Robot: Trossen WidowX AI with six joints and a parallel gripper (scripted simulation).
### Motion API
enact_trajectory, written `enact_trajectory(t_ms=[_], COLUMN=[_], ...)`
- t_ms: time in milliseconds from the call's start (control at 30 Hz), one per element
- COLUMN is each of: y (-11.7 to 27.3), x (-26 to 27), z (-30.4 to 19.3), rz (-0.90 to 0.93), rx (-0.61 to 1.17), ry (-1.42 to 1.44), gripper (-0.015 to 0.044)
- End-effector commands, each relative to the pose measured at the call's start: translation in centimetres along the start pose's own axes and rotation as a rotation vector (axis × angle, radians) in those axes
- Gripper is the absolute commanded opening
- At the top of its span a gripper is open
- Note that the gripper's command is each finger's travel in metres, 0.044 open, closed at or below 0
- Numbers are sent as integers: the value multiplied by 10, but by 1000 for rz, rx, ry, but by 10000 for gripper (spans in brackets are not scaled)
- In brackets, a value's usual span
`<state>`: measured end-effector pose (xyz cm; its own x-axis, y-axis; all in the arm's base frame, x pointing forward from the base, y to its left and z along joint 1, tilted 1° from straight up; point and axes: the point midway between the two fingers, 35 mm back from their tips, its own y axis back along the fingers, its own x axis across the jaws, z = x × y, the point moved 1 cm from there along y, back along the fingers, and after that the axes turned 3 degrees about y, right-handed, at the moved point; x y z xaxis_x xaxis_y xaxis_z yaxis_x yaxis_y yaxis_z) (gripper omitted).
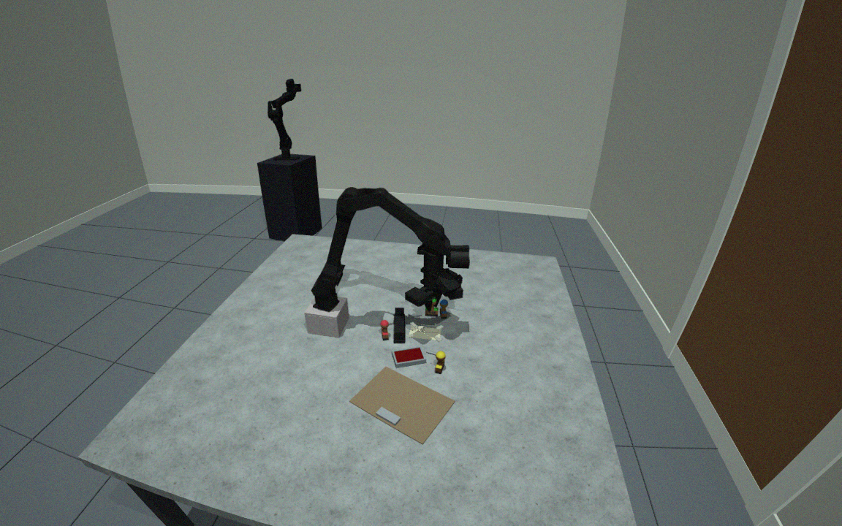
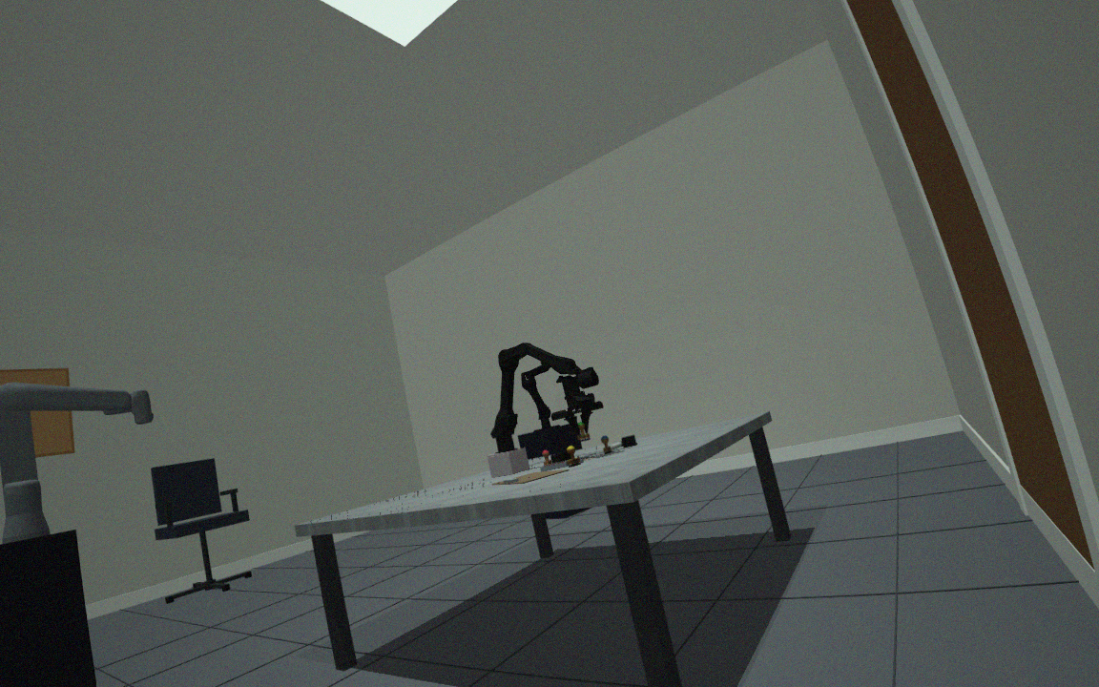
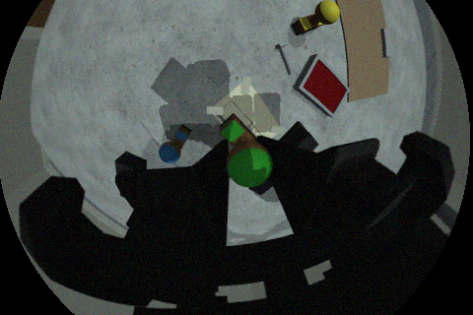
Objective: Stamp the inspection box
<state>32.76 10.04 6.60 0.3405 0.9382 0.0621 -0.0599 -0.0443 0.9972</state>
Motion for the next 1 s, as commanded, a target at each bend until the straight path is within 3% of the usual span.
enact_trajectory(t_ms=[0, 967], y=[-5, -24], x=[0, 0], z=[0, 0], rz=[-3, -3], rx=[3, 0], ry=[-5, -4], gripper=[0, 0])
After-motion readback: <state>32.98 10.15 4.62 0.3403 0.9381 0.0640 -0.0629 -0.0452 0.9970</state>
